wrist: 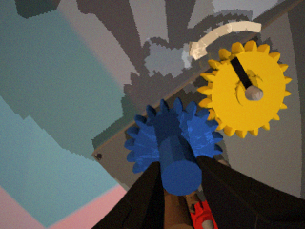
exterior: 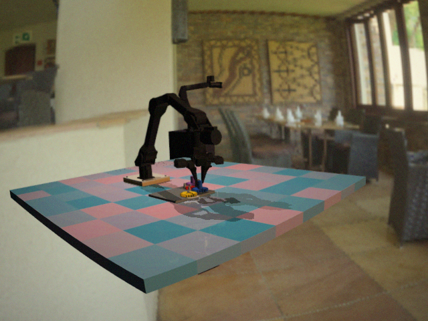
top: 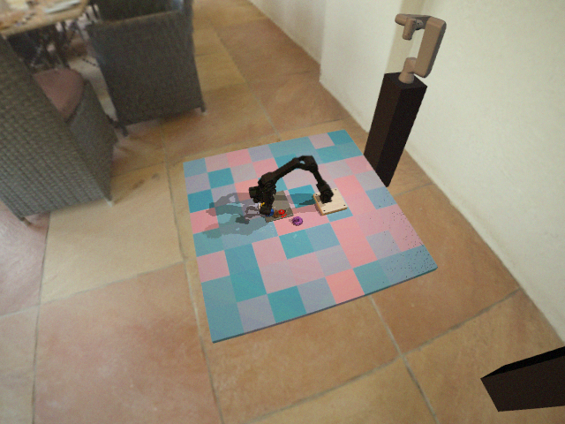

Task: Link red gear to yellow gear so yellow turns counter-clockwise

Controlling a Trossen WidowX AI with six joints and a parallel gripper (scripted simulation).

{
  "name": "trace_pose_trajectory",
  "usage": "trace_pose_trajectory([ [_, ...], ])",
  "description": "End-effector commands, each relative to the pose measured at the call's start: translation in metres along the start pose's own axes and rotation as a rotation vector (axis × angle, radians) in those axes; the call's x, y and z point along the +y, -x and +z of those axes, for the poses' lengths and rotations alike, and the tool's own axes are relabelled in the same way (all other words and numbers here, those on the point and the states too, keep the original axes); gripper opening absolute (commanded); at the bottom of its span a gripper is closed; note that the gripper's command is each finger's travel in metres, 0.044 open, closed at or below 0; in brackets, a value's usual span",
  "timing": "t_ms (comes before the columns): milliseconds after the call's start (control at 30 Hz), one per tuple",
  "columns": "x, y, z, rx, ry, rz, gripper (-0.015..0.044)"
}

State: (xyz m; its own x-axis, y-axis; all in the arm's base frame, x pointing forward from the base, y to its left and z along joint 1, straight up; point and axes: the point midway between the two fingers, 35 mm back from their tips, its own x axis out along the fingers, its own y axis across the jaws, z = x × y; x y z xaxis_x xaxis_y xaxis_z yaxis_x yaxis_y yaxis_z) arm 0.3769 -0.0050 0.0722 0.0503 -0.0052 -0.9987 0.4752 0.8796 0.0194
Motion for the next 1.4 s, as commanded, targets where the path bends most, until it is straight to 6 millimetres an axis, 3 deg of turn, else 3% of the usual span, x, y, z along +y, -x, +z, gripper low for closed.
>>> trace_pose_trajectory([
  [0,-0.0008,-0.0015,-0.0014,0.004,0.054,0.000,0.0000],
  [267,-0.0009,-0.0022,-0.0002,0.004,0.080,0.000,0.0000],
  [867,-0.0013,-0.0056,-0.0011,0.004,-0.196,0.000,0.0000],
  [1167,-0.0004,-0.0064,-0.0002,0.004,-0.196,0.000,0.0000],
  [1367,-0.0006,-0.0038,-0.0009,0.004,-0.128,0.000,0.0140],
])
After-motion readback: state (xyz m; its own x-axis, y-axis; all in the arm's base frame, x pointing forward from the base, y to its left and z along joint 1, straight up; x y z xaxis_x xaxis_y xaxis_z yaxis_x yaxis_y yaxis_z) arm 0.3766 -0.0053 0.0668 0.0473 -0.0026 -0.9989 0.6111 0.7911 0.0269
